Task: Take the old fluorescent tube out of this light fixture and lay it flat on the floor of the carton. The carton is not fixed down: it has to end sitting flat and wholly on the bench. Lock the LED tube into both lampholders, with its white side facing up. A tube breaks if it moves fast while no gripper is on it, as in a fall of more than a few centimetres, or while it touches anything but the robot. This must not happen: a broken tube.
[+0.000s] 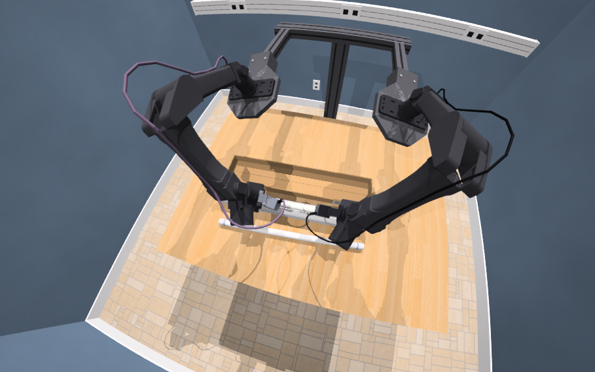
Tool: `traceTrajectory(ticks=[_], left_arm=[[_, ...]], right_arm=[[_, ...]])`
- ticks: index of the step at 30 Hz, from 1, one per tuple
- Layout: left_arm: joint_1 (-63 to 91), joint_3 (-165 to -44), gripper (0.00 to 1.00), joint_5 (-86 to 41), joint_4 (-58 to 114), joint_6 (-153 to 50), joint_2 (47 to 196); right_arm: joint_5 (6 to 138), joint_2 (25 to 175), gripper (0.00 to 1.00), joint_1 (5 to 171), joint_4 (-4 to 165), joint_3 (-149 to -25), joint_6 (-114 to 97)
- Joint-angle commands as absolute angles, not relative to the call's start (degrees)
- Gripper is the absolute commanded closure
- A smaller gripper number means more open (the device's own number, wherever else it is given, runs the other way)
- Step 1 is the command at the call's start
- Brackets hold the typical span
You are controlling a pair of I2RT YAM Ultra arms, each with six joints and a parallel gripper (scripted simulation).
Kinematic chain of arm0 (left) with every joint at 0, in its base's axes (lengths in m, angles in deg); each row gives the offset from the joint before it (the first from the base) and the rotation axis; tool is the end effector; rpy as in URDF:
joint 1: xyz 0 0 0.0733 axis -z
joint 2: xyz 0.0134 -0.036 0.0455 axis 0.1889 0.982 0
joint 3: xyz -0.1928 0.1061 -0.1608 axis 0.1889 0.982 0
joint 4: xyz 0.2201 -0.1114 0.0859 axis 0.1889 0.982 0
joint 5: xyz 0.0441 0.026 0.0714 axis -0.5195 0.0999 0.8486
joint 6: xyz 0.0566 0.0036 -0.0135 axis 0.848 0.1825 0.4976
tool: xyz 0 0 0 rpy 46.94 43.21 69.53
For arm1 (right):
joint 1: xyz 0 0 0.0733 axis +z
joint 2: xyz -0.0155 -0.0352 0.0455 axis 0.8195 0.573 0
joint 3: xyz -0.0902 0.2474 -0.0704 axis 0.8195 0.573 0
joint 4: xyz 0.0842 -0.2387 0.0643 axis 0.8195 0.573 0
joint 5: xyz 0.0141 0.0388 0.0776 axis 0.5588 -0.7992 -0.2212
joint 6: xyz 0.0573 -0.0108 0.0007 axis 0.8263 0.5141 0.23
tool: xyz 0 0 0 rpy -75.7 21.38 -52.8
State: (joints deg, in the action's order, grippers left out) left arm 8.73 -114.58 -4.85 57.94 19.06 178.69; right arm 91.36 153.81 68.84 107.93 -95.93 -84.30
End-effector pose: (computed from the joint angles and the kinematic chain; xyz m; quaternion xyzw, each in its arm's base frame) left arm 0.3864 -0.1252 -0.0024 -0.6919 -0.7101 -0.1181 0.0552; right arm 0.3946 0.0867 0.0110 0.6952 -0.7068 0.1183 0.0564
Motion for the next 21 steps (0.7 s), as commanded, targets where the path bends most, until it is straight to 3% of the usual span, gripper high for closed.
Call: traceTrajectory(ticks=[1,21], left_arm=[[8.99,-116.30,0.89,-5.36,56.02,19.75,179.07],[7.56,-122.12,0.89,-7.42,66.27,18.23,181.54]], right_arm=[[90.72,151.98,0.89,68.61,106.10,-97.67,-84.33],[89.29,156.91,0.89,67.82,116.58,-103.81,-83.28]])
